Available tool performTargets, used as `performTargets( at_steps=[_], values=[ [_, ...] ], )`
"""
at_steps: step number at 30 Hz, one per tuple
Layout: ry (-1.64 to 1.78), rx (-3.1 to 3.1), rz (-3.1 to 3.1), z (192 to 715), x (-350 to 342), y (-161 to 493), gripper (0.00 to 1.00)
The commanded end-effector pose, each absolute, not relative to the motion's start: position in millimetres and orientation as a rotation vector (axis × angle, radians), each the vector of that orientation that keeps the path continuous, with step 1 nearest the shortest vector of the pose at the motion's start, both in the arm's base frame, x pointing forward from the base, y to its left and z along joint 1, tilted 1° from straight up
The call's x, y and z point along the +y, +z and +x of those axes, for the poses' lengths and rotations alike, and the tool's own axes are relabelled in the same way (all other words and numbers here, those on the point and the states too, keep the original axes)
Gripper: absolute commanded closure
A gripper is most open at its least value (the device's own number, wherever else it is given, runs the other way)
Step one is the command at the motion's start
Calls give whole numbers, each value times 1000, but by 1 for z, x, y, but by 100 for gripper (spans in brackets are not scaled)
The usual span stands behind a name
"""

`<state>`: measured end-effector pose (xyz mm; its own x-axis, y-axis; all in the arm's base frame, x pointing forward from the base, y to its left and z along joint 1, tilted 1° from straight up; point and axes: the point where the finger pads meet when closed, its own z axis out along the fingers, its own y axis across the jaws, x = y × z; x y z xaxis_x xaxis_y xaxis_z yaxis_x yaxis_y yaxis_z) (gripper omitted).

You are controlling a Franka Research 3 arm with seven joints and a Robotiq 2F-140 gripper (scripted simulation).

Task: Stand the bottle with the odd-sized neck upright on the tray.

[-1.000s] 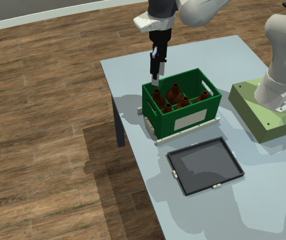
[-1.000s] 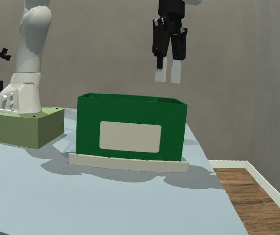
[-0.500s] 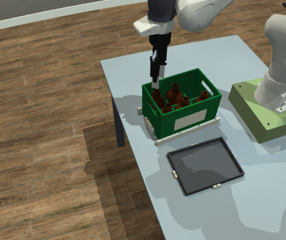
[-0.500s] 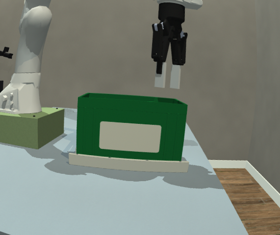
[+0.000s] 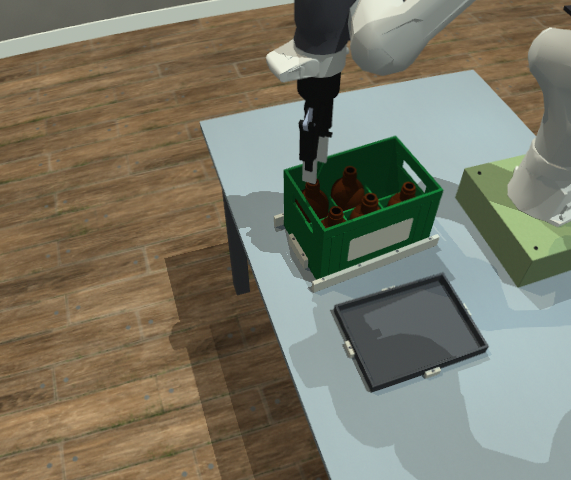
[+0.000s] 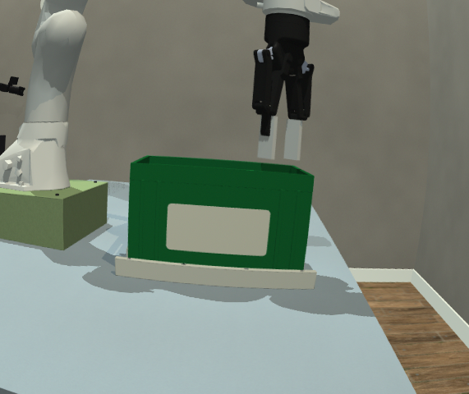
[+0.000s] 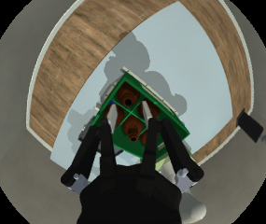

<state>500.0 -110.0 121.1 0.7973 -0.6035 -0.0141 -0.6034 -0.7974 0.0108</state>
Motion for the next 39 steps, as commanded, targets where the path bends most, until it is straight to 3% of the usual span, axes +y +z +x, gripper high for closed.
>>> performTargets(
  at_steps=[1, 39],
  values=[
    [-15, -973, 2988, 503, -110, 119, 56],
    [-15, -973, 2988, 503, -110, 112, 56]
  ],
)
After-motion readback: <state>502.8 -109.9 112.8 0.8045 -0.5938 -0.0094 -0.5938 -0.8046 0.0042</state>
